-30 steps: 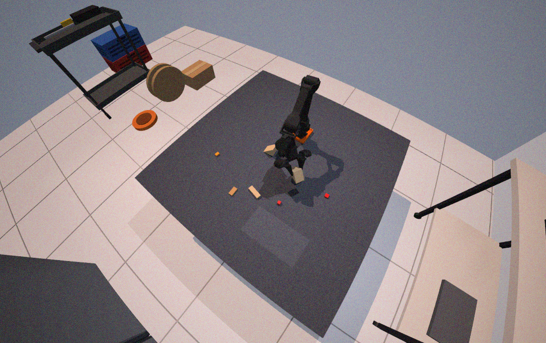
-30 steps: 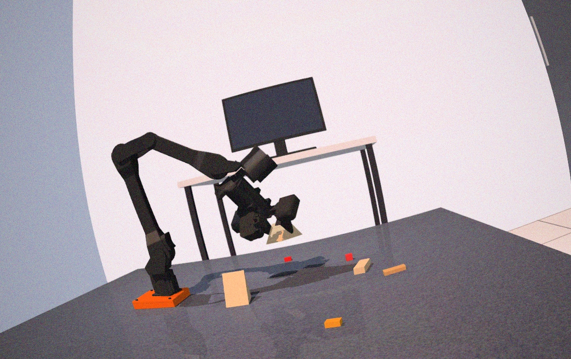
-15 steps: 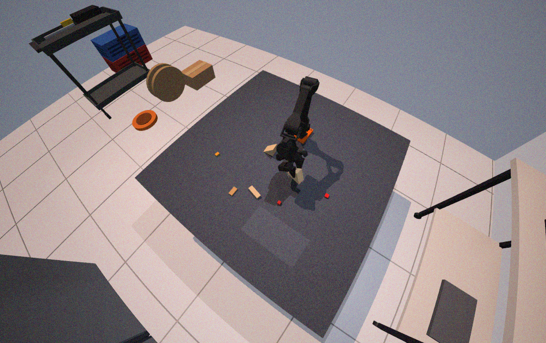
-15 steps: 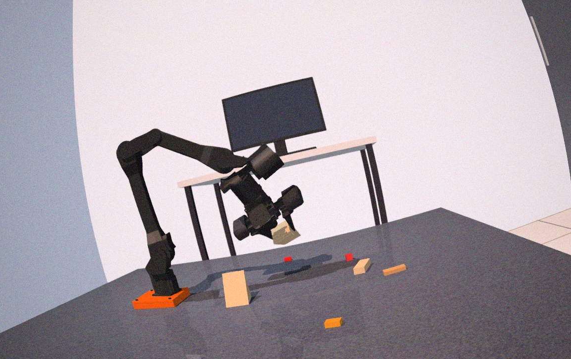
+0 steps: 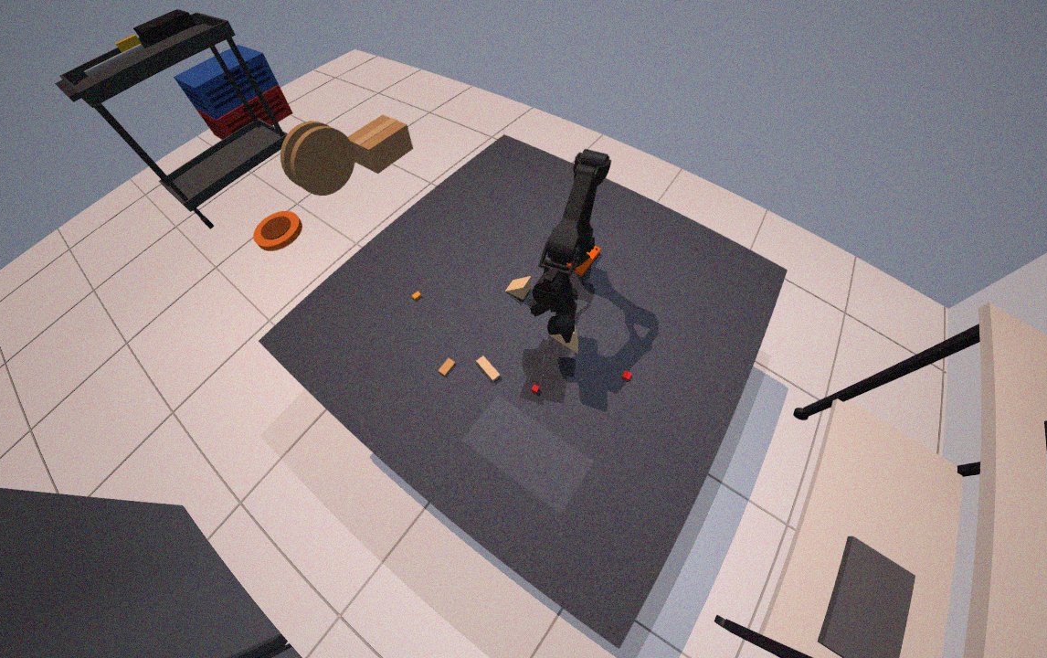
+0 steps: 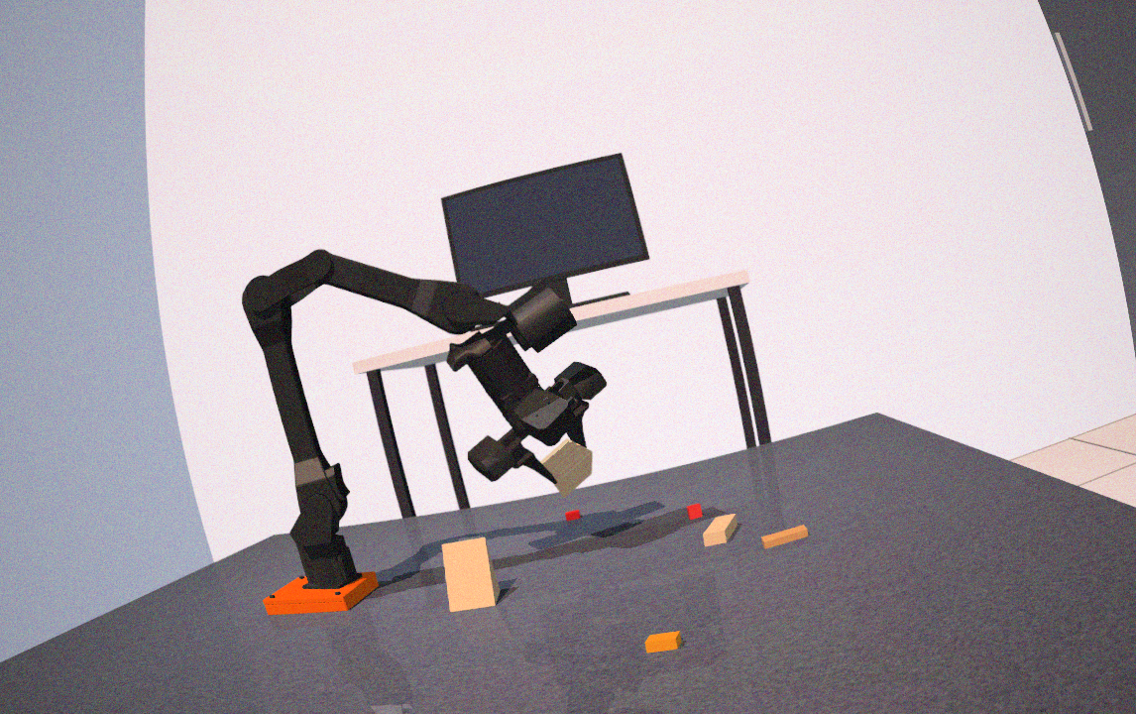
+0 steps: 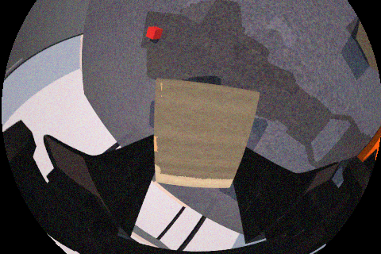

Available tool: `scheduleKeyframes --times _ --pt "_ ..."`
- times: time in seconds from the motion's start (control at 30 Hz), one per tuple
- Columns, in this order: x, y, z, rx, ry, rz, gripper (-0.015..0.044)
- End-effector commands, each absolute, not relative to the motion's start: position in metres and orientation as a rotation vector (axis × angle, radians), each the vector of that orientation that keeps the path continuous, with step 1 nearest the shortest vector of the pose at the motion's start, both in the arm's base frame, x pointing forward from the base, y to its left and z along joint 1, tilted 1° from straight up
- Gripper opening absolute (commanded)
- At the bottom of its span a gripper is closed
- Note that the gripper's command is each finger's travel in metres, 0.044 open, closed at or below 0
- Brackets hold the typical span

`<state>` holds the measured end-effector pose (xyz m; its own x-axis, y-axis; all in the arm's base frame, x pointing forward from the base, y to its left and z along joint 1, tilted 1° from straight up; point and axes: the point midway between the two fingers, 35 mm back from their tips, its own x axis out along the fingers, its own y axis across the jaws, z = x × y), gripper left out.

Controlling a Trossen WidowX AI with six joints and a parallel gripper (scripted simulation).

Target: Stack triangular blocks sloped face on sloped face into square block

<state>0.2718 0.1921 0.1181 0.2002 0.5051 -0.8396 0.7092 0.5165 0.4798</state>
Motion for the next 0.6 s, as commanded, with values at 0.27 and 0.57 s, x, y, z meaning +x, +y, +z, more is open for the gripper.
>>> scheduleKeyframes --times 0.27,0.57 --pt "0.2762 0.1953 0.1221 0.757 1.428 0.023 0.0000" --pt "0.2768 0.1966 0.1225 0.474 1.412 0.182 0.0000"
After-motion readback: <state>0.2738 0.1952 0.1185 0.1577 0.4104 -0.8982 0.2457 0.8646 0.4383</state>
